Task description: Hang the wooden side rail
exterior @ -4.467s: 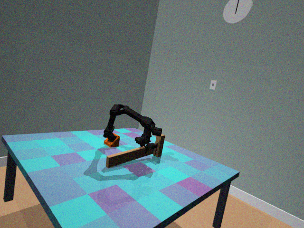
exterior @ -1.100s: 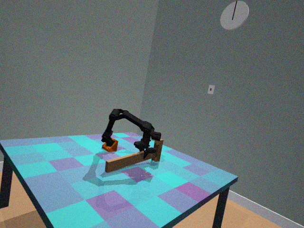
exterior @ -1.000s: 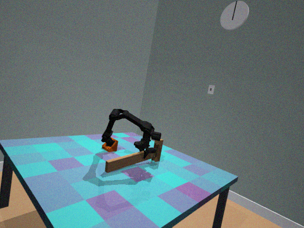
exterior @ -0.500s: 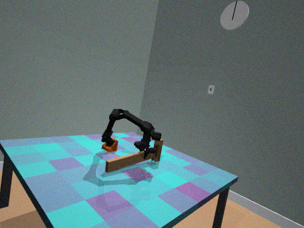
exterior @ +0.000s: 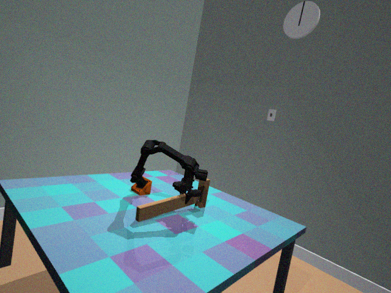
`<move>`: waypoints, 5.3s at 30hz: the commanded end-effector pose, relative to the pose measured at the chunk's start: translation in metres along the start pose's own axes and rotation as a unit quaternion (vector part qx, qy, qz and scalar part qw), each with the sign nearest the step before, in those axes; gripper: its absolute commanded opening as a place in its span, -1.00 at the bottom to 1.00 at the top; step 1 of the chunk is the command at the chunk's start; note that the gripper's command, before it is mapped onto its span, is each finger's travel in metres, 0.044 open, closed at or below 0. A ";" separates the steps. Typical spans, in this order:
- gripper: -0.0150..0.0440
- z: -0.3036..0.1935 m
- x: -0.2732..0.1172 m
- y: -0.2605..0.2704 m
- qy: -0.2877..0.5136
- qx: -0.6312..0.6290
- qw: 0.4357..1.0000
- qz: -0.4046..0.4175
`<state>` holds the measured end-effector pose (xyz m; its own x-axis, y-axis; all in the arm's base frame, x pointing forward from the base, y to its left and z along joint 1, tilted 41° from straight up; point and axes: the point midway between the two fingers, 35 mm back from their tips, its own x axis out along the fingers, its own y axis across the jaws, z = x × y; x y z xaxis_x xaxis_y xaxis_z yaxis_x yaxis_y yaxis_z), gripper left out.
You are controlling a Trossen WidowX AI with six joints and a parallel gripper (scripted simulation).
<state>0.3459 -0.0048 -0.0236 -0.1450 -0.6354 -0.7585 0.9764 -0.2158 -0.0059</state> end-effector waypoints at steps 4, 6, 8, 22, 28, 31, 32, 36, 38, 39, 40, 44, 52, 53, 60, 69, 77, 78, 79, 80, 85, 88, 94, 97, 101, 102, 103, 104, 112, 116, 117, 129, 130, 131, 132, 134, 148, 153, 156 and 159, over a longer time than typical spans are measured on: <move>-0.49 -0.004 -0.005 0.001 0.002 0.000 1.000 0.006; -0.49 -0.004 -0.005 0.001 0.002 0.000 1.000 0.006; -0.49 -0.004 -0.004 0.001 0.002 0.000 1.000 0.006; -0.49 -0.005 -0.005 0.002 0.002 0.000 1.000 0.006; -0.49 -0.006 -0.005 0.001 0.002 0.000 1.000 0.006; -0.49 -0.006 -0.005 0.001 0.002 0.000 1.000 0.006; -0.49 -0.006 -0.005 0.001 0.002 0.000 1.000 0.006; -0.49 -0.007 -0.004 0.000 0.002 0.000 1.000 0.006; -0.49 -0.007 -0.004 0.000 0.002 0.000 1.000 0.006; -0.49 -0.007 -0.004 0.000 0.002 0.000 1.000 0.006; -0.49 -0.007 -0.004 0.000 0.002 0.000 1.000 0.006; -0.49 -0.008 -0.003 -0.001 0.002 0.000 1.000 0.006; -0.49 -0.008 -0.003 0.000 0.002 0.000 1.000 0.006; -0.49 -0.008 -0.003 0.000 0.002 0.000 1.000 0.006; -0.49 -0.009 -0.004 0.001 0.002 0.000 1.000 0.006; -0.49 -0.010 -0.004 0.001 0.003 0.000 1.000 0.006; -0.49 -0.010 -0.005 0.001 0.003 0.000 1.000 0.006; -0.49 -0.011 -0.005 0.001 0.003 0.000 1.000 0.006; -0.49 -0.011 -0.005 0.001 0.003 0.000 1.000 0.006; -0.49 -0.011 -0.005 0.001 0.003 0.000 1.000 0.006; -0.49 -0.011 -0.005 0.000 0.003 0.000 1.000 0.006; -0.49 -0.012 -0.004 0.001 0.003 0.000 1.000 0.006; -0.49 -0.012 -0.004 0.001 0.003 0.000 1.000 0.006; -0.49 -0.012 -0.004 0.001 0.003 0.000 1.000 0.006; -0.49 -0.013 -0.005 0.002 0.003 0.000 1.000 0.006; -0.49 -0.013 -0.005 0.002 0.003 0.000 1.000 0.006; -0.49 -0.013 -0.005 0.002 0.003 0.000 1.000 0.006; -0.49 -0.013 -0.005 0.002 0.003 0.000 1.000 0.006; -0.49 -0.014 -0.006 0.001 0.003 0.000 1.000 0.006; -0.49 -0.014 -0.005 0.001 0.003 0.000 1.000 0.006; -0.49 -0.015 -0.005 0.001 0.003 0.000 1.000 0.006; -0.49 -0.016 -0.005 0.002 0.003 0.000 1.000 0.006; -0.49 -0.016 -0.006 0.002 0.003 0.000 1.000 0.006; -0.49 -0.016 -0.006 0.002 0.003 0.000 1.000 0.006; -0.49 -0.016 -0.006 0.001 0.003 0.000 1.000 0.006; -0.49 -0.016 -0.006 0.001 0.003 0.000 1.000 0.006; -0.49 -0.018 -0.005 0.001 0.003 0.000 1.000 0.006; -0.49 -0.018 -0.004 0.001 0.003 0.000 1.000 0.006; -0.49 -0.018 -0.005 0.001 0.003 0.000 1.000 0.006; -0.49 -0.019 -0.005 0.002 0.003 0.000 1.000 0.006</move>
<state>0.3478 0.0059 -0.0344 -0.1478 -0.6381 -0.7556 0.9765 -0.2155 -0.0090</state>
